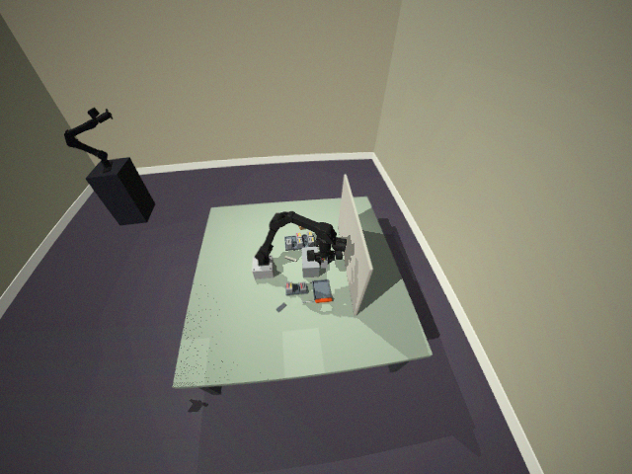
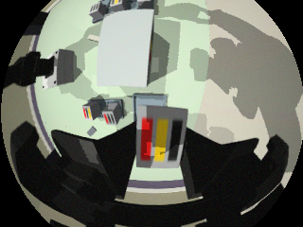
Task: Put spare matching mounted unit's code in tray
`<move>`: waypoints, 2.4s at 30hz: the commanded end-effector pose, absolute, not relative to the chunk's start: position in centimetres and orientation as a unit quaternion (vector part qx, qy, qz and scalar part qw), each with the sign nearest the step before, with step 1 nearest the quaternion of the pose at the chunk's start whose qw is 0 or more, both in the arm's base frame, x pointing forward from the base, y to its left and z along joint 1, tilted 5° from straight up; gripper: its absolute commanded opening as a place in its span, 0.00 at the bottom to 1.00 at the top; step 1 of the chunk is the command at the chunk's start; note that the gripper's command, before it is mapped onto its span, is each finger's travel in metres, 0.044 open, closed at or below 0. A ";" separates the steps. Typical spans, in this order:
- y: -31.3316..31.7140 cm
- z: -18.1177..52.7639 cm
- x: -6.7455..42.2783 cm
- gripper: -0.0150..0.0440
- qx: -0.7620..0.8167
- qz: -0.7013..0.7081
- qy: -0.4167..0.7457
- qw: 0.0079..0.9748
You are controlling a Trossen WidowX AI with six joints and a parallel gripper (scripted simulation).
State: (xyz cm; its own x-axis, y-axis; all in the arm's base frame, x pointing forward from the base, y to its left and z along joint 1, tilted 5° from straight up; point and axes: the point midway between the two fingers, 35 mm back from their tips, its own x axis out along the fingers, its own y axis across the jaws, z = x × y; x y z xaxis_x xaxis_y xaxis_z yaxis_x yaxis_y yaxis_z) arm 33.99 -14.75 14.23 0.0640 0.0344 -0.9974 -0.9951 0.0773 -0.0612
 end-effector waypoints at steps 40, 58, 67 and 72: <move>-21.2 10.8 32.8 0.25 -0.493 0.486 0.481 0.539; -21.3 9.1 33.0 0.25 -0.493 0.486 0.481 0.539; -21.2 8.2 33.2 0.25 -0.493 0.486 0.480 0.539; -21.2 7.7 33.2 0.25 -0.493 0.486 0.480 0.539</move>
State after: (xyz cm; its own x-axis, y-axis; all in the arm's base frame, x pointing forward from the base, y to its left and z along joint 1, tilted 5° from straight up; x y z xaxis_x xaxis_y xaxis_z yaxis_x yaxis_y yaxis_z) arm 33.15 -21.30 8.03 0.0644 0.0476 -0.9968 -0.9973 0.0387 -0.0626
